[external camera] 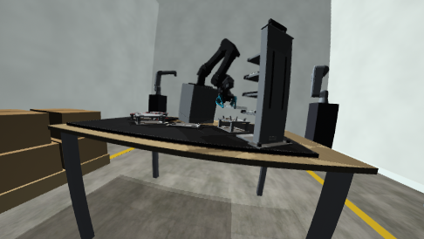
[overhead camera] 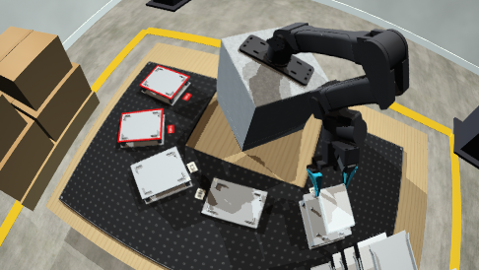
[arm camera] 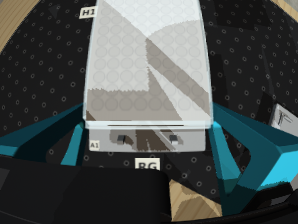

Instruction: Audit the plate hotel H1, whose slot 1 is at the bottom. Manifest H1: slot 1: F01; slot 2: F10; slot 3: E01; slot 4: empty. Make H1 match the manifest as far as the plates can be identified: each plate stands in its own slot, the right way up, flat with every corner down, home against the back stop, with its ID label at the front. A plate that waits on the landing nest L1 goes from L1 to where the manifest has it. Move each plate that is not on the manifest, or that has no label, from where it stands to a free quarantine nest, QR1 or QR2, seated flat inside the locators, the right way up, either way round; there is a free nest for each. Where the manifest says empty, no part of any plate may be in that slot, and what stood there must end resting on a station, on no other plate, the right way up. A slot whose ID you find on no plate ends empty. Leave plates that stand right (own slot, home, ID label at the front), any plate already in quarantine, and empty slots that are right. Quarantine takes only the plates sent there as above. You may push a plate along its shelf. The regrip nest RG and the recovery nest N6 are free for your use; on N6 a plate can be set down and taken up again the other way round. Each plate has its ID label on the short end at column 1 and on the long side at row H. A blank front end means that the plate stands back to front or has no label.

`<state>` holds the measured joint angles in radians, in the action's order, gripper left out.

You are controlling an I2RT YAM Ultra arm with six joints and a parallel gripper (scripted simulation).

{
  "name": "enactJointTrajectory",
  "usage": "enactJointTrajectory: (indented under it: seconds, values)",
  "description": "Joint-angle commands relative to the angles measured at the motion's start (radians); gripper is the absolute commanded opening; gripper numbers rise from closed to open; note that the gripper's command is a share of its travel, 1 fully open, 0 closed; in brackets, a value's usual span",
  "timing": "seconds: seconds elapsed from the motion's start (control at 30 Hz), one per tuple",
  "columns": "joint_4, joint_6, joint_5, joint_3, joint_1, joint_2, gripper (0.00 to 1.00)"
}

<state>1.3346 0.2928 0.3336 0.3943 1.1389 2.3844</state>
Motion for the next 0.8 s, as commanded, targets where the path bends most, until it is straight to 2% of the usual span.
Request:
enactJointTrajectory:
  seconds: [0.0, 0.77]
  values:
    - [0.022, -0.001, 0.001, 0.002, -0.002, -0.001, 0.86]
    - [0.059, -0.002, 0.0, 0.027, -0.003, 0.061, 0.86]
